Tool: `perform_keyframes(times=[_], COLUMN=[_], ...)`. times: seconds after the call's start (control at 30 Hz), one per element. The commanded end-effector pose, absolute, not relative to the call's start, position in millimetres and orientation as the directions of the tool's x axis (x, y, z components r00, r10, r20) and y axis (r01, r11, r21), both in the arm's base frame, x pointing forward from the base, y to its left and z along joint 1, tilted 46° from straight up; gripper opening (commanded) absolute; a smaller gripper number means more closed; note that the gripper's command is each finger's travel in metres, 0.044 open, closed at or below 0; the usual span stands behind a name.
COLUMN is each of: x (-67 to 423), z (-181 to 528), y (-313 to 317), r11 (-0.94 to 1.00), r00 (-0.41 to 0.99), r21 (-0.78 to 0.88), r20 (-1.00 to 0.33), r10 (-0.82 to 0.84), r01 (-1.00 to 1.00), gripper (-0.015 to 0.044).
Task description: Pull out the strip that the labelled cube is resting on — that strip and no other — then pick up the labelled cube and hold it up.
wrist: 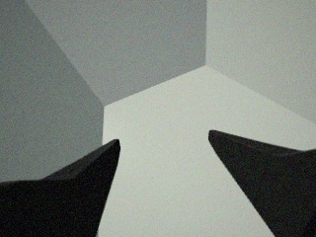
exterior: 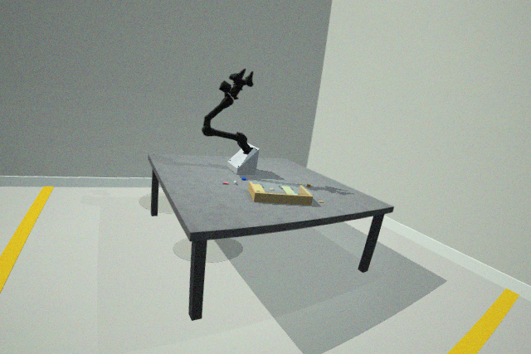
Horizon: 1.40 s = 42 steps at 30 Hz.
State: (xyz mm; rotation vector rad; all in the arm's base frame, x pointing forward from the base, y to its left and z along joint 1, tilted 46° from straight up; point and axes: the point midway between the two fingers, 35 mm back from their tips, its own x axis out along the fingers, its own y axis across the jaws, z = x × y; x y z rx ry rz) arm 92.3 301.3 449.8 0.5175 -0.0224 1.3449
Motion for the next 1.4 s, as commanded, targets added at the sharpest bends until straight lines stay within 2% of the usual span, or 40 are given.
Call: perform_keyframes(times=[0.0, 0.33, 0.6, 0.83, 1.1, 1.37], x=[137.2, 257.6, 322.2, 342.3, 315.7, 311.3], z=[409.7, 294.5, 201.6, 126.0, 58.0, 53.5], y=[309.7, 278.2, 202.6, 110.7, 0.1, -8.6], r11=[0.320, 0.782, 0.953, 0.921, 0.708, 0.685], r00=[0.399, 0.787, 0.945, 0.936, 0.754, 0.732], r21=[0.323, 0.138, -0.116, -0.389, -0.691, -0.713], r20=[0.217, -0.031, -0.211, -0.329, -0.387, -0.388], r10=[0.891, 0.616, 0.251, -0.127, -0.531, -0.560], r01=[-0.890, -0.608, -0.279, -0.012, 0.144, 0.147], gripper=[0.0400, 0.0400, 0.0400, 0.0400, 0.0400, 0.0400])
